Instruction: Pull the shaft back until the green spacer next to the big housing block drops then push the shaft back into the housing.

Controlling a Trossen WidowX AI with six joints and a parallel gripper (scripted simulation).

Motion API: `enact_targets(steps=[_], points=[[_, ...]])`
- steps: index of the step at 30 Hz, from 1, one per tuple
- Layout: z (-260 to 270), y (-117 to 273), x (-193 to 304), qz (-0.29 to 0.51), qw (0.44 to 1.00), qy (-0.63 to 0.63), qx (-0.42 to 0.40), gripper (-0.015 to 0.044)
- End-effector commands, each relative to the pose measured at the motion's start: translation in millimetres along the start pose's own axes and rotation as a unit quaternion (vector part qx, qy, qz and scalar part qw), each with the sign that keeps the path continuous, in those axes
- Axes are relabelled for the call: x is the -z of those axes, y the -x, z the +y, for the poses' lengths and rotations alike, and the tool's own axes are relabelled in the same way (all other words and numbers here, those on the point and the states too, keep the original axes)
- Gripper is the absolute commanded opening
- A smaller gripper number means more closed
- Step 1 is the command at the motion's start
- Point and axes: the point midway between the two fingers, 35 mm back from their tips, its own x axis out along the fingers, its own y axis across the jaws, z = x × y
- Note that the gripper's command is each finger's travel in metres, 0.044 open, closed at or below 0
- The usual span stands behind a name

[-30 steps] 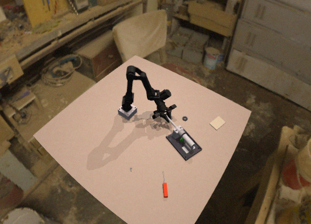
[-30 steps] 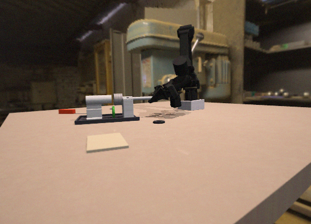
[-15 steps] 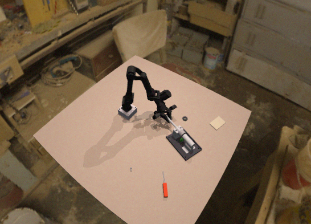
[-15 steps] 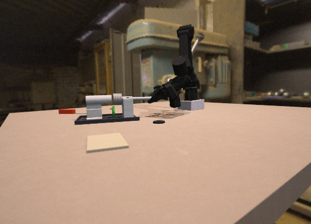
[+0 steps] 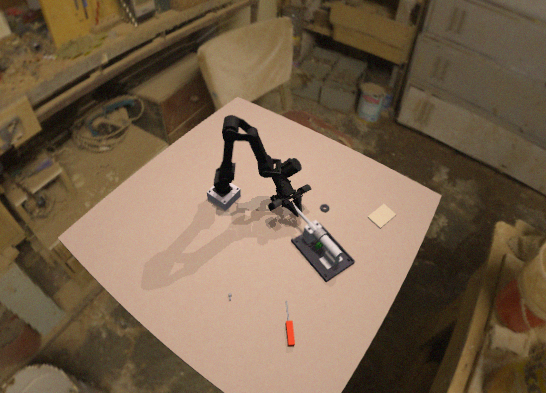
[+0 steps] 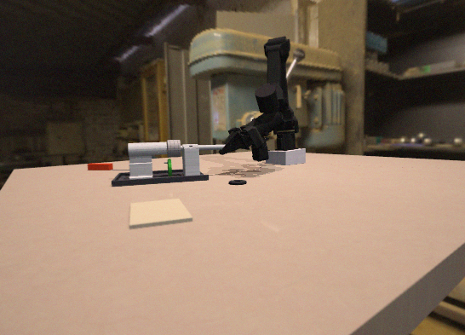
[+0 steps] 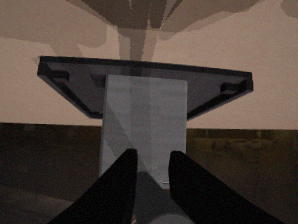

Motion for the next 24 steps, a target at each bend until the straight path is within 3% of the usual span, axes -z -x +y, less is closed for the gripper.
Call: enact_targets(steps=[1, 24], points=[[-1.0, -2.2, 3.4, 0.003, 1.000, -0.001, -0.001, 0.0000], [-0.8, -8.3, 7.3, 0.003, 1.000, -0.001, -0.001, 0.0000]])
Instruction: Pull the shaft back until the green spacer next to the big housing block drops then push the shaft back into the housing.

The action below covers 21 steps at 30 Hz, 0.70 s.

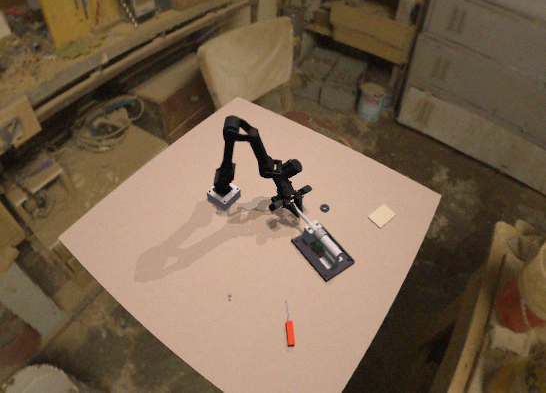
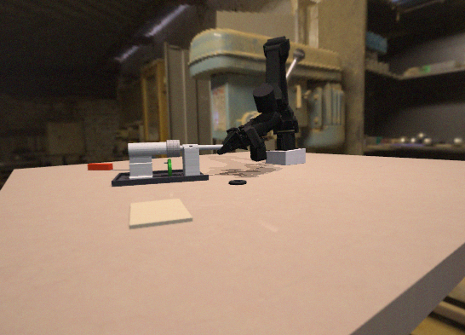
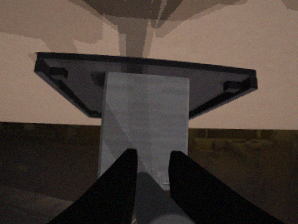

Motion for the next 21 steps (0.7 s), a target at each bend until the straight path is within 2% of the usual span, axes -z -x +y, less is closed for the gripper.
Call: enact_targets(steps=[1, 21], points=[[-0.6, -3.6, 4.5, 0.003, 1.000, -0.003, -0.001, 0.0000], [-0.5, -9.1, 7.5, 0.003, 1.000, -0.003, -0.001, 0.0000]])
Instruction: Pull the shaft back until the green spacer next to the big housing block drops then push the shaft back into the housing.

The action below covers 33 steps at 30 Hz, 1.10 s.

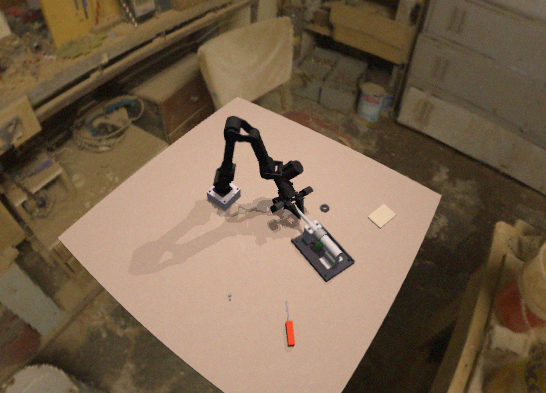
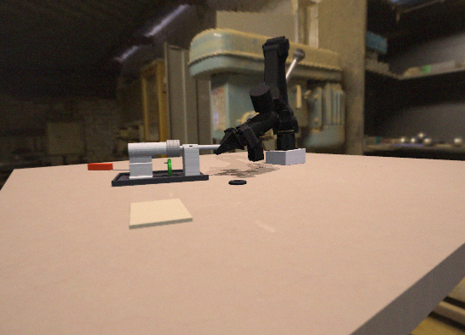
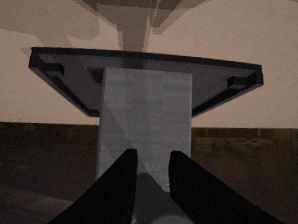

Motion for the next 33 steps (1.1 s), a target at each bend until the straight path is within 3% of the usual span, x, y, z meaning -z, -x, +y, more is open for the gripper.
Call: enact_targets(steps=[1, 33], points=[[-0.6, -2.4, 3.0, 0.002, 1.000, -0.001, -0.001, 0.0000], [-0.5, -11.1, 8.1, 0.003, 1.000, -0.001, -0.001, 0.0000]])
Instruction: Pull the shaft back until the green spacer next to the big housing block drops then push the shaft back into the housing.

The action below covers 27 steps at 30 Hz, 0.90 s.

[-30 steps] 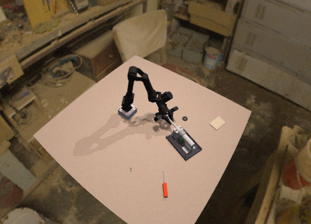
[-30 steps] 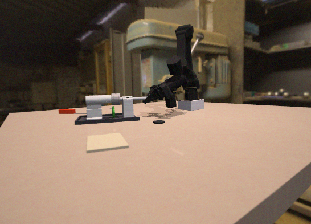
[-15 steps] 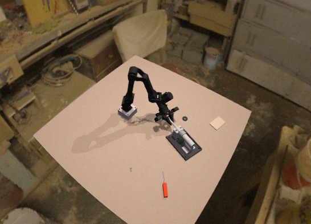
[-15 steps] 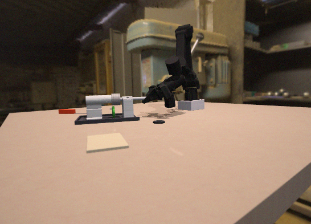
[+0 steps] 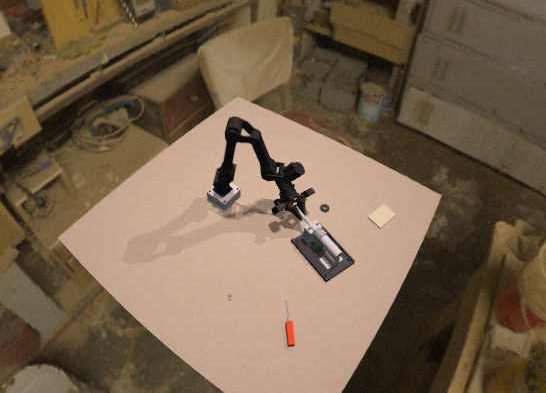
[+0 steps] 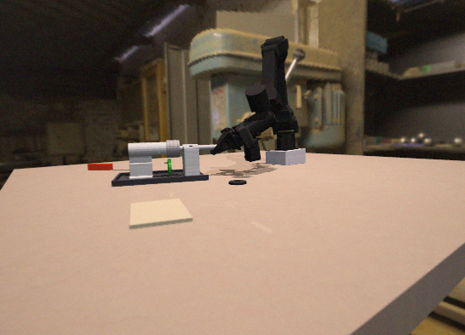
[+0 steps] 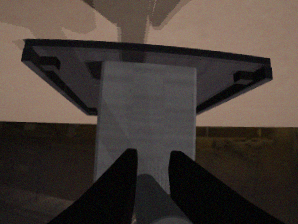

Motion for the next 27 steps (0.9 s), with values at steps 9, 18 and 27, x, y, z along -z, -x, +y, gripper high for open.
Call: enact_targets(steps=[9, 18, 27], points=[[-0.5, -4.6, 3.8, 0.002, 1.000, 0.000, -0.001, 0.0000], [-0.5, -7.0, 5.3, 0.002, 1.000, 0.000, -0.001, 0.0000], [-0.4, -9.5, 6.8, 0.002, 1.000, 0.000, -0.001, 0.0000]])
